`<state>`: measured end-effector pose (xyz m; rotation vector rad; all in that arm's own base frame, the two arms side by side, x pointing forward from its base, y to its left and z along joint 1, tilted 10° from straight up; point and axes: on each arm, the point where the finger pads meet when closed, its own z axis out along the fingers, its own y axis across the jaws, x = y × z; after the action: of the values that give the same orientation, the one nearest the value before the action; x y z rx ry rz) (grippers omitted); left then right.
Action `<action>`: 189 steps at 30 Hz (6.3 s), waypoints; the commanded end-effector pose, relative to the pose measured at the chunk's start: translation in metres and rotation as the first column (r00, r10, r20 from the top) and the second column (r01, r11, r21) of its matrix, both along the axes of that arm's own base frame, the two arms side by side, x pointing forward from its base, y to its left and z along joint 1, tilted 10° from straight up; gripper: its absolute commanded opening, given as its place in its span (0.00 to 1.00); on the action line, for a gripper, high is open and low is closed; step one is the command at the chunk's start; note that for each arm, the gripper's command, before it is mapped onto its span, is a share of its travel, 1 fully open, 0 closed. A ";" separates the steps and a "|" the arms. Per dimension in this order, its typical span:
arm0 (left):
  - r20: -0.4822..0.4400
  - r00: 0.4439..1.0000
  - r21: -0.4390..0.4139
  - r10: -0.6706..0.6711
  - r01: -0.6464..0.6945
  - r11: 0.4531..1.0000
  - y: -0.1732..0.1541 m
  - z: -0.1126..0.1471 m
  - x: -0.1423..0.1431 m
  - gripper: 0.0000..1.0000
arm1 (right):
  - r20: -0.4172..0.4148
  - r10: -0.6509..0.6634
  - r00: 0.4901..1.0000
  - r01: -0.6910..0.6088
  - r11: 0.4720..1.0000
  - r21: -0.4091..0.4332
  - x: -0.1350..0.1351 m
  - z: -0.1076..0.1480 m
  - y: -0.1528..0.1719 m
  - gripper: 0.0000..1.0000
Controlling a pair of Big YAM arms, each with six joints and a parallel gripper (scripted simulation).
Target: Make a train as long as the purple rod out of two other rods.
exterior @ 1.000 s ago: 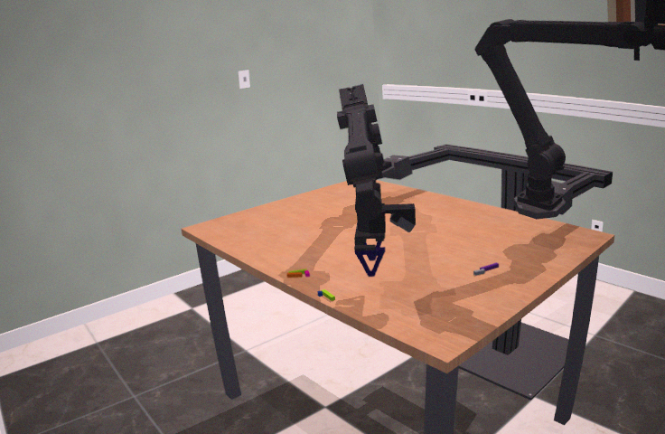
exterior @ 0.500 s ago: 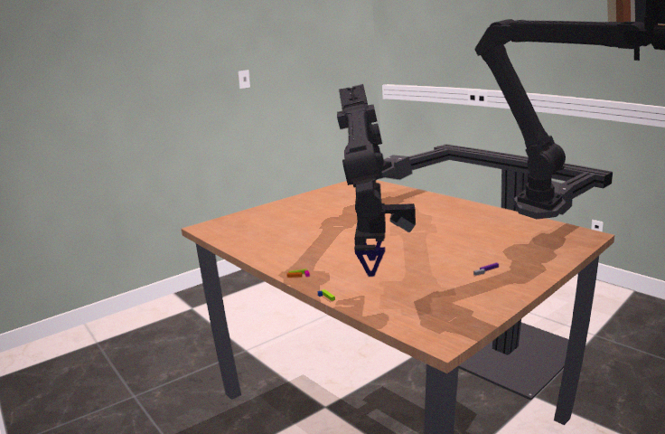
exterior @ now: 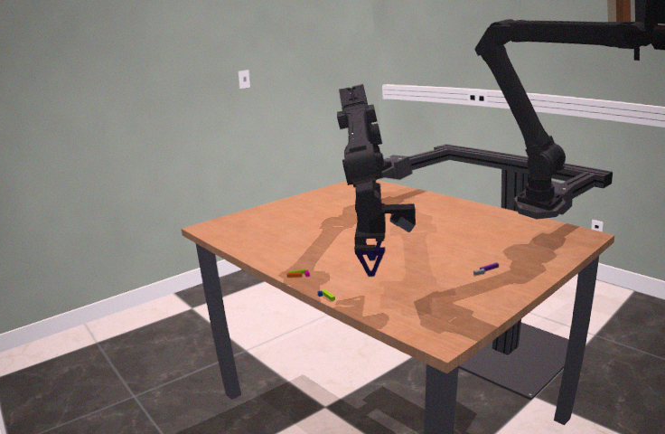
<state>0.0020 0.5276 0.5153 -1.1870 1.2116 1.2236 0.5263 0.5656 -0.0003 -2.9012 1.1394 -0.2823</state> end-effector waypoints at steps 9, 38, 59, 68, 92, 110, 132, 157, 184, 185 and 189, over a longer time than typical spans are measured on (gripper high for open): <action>0.015 1.000 0.044 0.015 -0.016 0.999 -0.006 0.016 -0.007 1.00 | 0.010 0.005 1.000 -0.006 1.000 0.018 0.006 0.008 0.008 1.00; 0.015 1.000 0.044 0.015 -0.016 0.999 -0.006 0.016 -0.007 1.00 | 0.000 -0.575 0.818 0.570 0.811 0.130 0.034 0.013 -0.017 1.00; 0.015 1.000 0.044 0.015 -0.016 0.999 -0.006 0.016 -0.007 1.00 | -0.072 -0.931 0.357 0.917 0.335 0.217 0.057 0.019 -0.039 1.00; 0.015 1.000 0.044 0.015 -0.016 0.999 -0.006 0.016 -0.007 1.00 | -0.118 -0.985 0.129 0.965 0.098 0.242 0.064 0.027 -0.045 1.00; 0.015 1.000 0.044 0.015 -0.016 0.999 -0.006 0.016 -0.007 1.00 | -0.244 -0.873 -0.422 0.844 -0.477 0.246 0.088 0.045 -0.068 1.00; 0.015 1.000 0.044 0.015 -0.016 0.999 -0.006 0.016 -0.007 1.00 | -0.326 -0.607 -0.725 0.575 -0.794 0.198 0.103 0.057 -0.084 1.00; 0.015 1.000 0.044 0.015 -0.016 0.999 -0.006 0.016 -0.007 1.00 | -0.359 -0.339 -0.870 0.308 -0.941 0.143 0.109 0.055 -0.092 0.23; 0.015 1.000 0.044 0.015 -0.016 0.999 -0.006 0.016 -0.007 1.00 | -0.358 -0.350 -0.866 0.318 -0.937 0.145 0.109 0.055 -0.092 0.23; 0.015 1.000 0.044 0.015 -0.016 0.999 -0.006 0.016 -0.007 1.00 | -0.339 -0.337 -0.879 0.303 -0.941 0.151 0.113 0.022 -0.096 0.23; 0.015 1.000 0.044 0.015 -0.016 0.999 -0.006 0.016 -0.007 1.00 | -0.345 -0.336 -0.876 0.303 -0.941 0.148 0.115 0.021 -0.095 0.23; 0.015 1.000 0.044 0.015 -0.016 0.999 -0.006 0.016 -0.007 1.00 | -0.347 -0.341 -0.874 0.308 -0.940 0.148 0.115 0.016 -0.094 0.23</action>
<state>0.0020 0.5276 0.5153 -1.1870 1.2116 1.2236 0.6250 0.4666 0.0117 0.5855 2.9049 -0.0319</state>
